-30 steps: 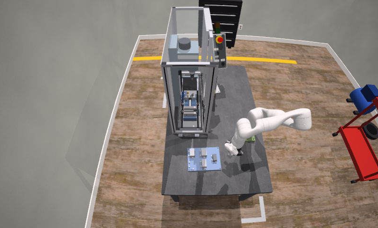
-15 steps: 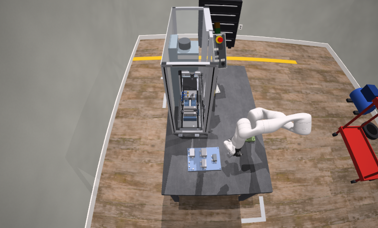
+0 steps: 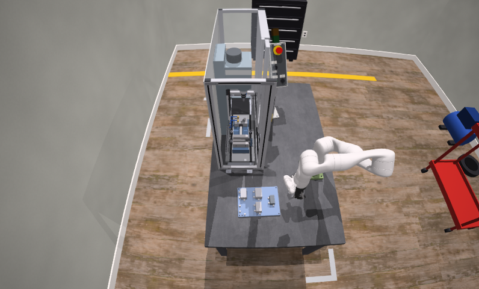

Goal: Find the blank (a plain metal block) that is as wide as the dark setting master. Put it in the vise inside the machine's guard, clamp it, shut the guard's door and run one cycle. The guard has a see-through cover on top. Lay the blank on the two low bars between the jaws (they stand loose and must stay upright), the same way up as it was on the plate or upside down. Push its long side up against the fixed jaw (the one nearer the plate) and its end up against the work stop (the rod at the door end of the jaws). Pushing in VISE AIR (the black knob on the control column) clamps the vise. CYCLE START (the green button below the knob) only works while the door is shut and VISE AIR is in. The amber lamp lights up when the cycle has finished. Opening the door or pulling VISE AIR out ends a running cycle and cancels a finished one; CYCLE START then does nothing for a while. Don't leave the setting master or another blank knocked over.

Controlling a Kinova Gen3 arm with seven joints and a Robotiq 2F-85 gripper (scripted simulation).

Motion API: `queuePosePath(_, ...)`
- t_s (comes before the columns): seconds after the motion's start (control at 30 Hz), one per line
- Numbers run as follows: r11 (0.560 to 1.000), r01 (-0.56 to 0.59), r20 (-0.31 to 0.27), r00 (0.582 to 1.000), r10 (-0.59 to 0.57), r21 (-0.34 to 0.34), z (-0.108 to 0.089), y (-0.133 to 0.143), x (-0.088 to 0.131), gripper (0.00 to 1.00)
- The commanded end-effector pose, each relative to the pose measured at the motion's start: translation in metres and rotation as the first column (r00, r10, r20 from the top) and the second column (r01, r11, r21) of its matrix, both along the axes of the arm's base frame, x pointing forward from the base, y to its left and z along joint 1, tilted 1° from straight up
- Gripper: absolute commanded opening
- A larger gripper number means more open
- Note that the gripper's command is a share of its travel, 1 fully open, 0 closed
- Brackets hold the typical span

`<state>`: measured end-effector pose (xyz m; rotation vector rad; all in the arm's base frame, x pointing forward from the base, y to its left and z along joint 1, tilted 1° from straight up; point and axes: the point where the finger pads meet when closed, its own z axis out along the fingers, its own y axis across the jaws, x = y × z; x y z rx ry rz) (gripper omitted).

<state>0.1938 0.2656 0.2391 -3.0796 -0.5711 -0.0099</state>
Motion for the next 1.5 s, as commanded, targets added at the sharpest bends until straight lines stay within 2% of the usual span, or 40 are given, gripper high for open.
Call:
queuePosePath(0.0, 1.000, 0.002, 0.001, 1.000, -0.002, 0.000, 0.000, 0.000, 0.000, 0.10)
queuePosePath(0.17, 1.000, 0.002, 0.001, 1.000, -0.002, 0.000, 0.000, 0.000, 0.000, 0.10)
queuePosePath(0.33, 0.973, 0.230, -0.002, 0.973, -0.230, 0.001, 0.001, 0.000, 0.000, 0.10)
queuePosePath(0.73, 0.973, 0.230, -0.002, 0.973, -0.230, 0.001, 0.001, 0.000, 0.000, 0.10)
queuePosePath(0.9, 0.940, 0.341, -0.003, 0.940, -0.341, 0.002, 0.001, 0.000, 0.000, 0.10)
queuePosePath(1.3, 0.940, 0.341, -0.003, 0.940, -0.341, 0.002, 0.001, 0.000, 0.000, 0.10)
queuePosePath(1.47, 0.940, 0.341, -0.003, 0.940, -0.341, 0.002, 0.016, -0.048, 0.001, 0.10)
